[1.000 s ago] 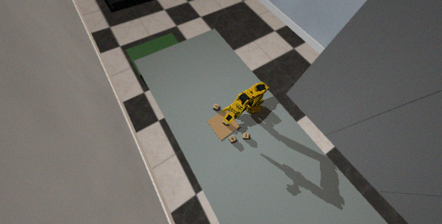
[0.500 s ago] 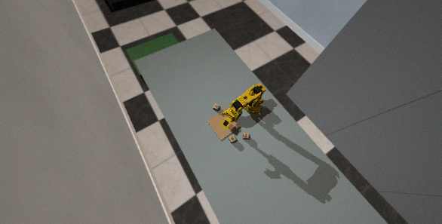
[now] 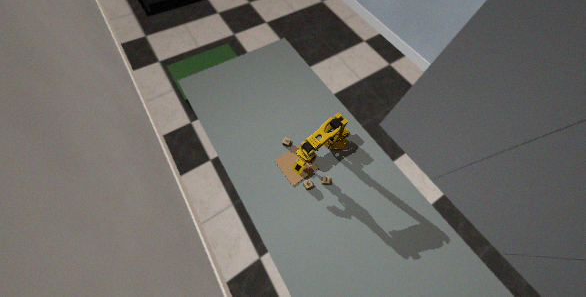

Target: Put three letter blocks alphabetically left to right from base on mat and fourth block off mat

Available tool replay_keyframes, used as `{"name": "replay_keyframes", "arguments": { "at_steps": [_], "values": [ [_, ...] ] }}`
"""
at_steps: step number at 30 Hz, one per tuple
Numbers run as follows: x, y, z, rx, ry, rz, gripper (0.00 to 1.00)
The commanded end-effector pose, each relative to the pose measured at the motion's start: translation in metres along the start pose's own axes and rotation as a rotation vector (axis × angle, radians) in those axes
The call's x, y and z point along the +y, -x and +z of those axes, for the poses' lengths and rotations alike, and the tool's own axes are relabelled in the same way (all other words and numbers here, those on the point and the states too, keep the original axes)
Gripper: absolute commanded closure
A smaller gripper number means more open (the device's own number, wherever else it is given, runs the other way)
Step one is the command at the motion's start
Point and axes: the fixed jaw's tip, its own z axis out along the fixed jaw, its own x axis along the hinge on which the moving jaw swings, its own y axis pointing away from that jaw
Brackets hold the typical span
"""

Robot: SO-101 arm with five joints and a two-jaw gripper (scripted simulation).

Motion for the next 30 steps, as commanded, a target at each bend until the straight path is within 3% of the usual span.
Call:
{"name": "replay_keyframes", "arguments": {
  "at_steps": [1,16,17,30],
  "values": [
    [-0.002,0.012,-0.014,-0.103,-0.023,-0.012,0.65],
    [-0.002,0.012,-0.014,-0.103,-0.023,-0.012,0.65],
    [-0.003,0.023,-0.030,-0.202,-0.047,-0.024,0.65],
    [-0.003,0.023,-0.030,-0.202,-0.047,-0.024,0.65]
  ]
}}
